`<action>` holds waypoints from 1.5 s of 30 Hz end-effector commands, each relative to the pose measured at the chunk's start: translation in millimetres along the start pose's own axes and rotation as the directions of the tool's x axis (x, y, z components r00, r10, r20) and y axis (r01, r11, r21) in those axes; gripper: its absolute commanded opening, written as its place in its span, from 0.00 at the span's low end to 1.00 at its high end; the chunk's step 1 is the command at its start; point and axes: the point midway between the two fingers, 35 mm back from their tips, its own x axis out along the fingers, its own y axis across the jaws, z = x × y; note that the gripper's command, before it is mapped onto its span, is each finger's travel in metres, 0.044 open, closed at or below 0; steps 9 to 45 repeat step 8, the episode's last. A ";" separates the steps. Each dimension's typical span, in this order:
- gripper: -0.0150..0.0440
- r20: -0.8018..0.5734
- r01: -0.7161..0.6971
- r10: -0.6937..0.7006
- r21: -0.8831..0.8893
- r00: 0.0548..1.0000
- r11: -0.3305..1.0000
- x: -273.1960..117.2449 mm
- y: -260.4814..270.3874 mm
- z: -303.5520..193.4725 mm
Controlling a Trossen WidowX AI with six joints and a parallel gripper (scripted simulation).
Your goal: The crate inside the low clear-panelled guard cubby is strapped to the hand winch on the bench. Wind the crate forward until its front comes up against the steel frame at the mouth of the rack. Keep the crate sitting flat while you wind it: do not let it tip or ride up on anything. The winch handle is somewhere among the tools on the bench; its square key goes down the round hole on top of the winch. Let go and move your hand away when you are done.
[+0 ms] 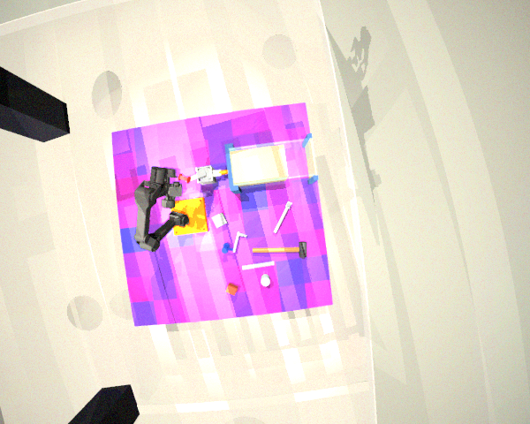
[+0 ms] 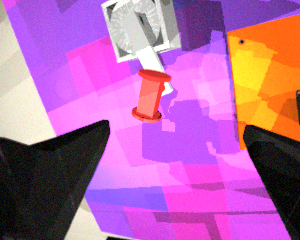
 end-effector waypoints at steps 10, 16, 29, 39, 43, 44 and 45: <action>1.00 0.002 -0.001 0.001 -0.001 1.000 1.000 0.2 3.7 2.0; 1.00 0.002 -0.001 0.001 -0.001 1.000 1.000 0.2 3.7 2.0; 1.00 0.002 -0.001 0.001 -0.001 1.000 1.000 0.2 3.7 2.0; 1.00 0.002 -0.001 0.001 -0.001 1.000 1.000 0.2 3.7 2.0; 1.00 0.002 -0.001 0.001 -0.001 1.000 1.000 0.2 3.7 2.0; 1.00 0.002 -0.001 0.001 -0.001 1.000 1.000 0.2 3.7 2.0; 1.00 0.002 -0.001 0.001 -0.001 1.000 1.000 0.2 3.7 2.0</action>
